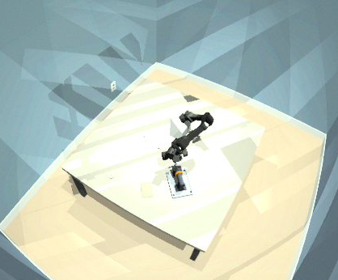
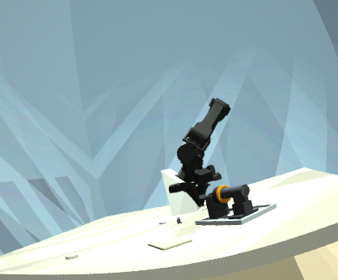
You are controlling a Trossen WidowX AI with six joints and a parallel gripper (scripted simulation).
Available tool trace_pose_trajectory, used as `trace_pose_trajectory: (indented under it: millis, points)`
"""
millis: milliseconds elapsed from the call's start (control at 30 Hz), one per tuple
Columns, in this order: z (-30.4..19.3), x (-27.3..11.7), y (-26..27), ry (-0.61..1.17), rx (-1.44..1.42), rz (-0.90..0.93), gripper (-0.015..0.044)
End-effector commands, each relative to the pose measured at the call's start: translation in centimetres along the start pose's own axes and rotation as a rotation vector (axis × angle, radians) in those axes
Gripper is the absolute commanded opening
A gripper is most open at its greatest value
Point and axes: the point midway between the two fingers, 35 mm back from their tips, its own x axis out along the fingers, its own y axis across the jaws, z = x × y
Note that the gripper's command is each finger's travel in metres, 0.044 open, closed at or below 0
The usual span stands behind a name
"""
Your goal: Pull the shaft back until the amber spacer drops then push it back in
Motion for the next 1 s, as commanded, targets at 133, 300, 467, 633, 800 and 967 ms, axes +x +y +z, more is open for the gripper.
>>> trace_pose_trajectory:
  millis: [133,300,467,633,800,967]
  points:
    - [-0.26,0.00,0.03,0.002,-0.002,0.000,0.0000]
    - [-0.32,0.00,0.02,0.002,-0.002,0.000,0.0000]
    - [-0.38,0.00,0.02,0.002,-0.002,0.000,0.0000]
    - [-0.45,0.00,0.02,0.002,-0.001,0.000,0.0000]
    - [-0.51,0.00,0.02,0.002,-0.001,0.000,0.0000]
    - [-0.57,0.00,0.02,0.002,-0.001,0.000,0.0000]
